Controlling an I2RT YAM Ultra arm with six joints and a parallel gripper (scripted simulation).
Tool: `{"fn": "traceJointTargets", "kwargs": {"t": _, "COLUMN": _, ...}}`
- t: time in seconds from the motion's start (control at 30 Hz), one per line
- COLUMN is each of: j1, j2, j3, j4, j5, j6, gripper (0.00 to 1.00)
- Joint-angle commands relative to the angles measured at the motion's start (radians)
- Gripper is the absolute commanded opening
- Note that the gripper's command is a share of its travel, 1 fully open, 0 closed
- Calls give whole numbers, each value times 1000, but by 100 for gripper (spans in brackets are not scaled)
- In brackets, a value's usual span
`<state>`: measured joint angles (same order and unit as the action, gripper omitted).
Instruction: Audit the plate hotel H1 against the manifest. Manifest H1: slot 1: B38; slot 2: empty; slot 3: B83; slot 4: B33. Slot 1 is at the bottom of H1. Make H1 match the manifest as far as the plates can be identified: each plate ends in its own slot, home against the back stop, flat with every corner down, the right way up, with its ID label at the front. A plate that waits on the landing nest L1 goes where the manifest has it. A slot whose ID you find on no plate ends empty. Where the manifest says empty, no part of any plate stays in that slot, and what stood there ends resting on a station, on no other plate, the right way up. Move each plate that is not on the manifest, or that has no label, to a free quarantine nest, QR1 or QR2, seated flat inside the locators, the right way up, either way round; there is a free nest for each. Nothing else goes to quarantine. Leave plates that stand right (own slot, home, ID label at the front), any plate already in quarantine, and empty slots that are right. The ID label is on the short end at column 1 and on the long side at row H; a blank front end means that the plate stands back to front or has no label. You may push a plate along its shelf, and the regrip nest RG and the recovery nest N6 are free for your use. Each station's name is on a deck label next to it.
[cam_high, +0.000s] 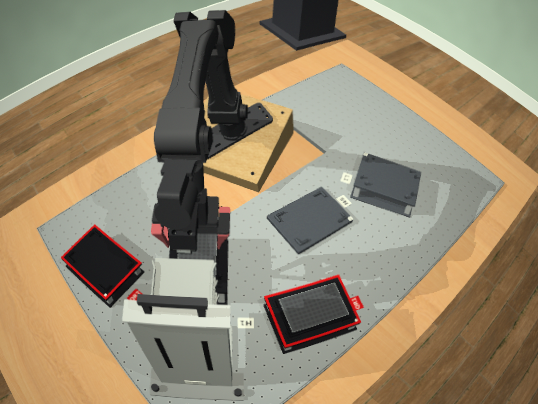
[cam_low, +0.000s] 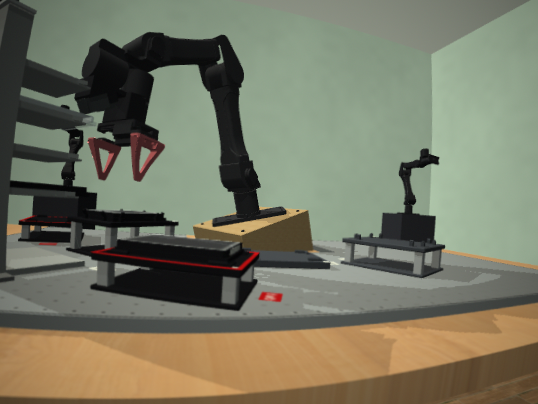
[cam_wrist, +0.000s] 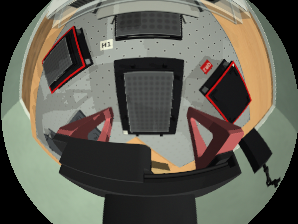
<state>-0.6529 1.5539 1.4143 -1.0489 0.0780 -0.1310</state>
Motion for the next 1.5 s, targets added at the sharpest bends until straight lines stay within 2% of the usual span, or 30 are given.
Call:
{"fn": "traceJointTargets", "kwargs": {"t": 0.0, "j1": 6, "j2": 13, "j3": 40, "j4": -121, "j5": 13, "j6": 15, "gripper": 100}}
{"fn": "traceJointTargets", "kwargs": {"t": 0.2, "j1": 6, "j2": 13, "j3": 40, "j4": -120, "j5": 13, "j6": 15, "gripper": 100}}
{"fn": "traceJointTargets", "kwargs": {"t": 1.47, "j1": -7, "j2": 54, "j3": -90, "j4": 52, "j5": 9, "j6": 2, "gripper": 100}}
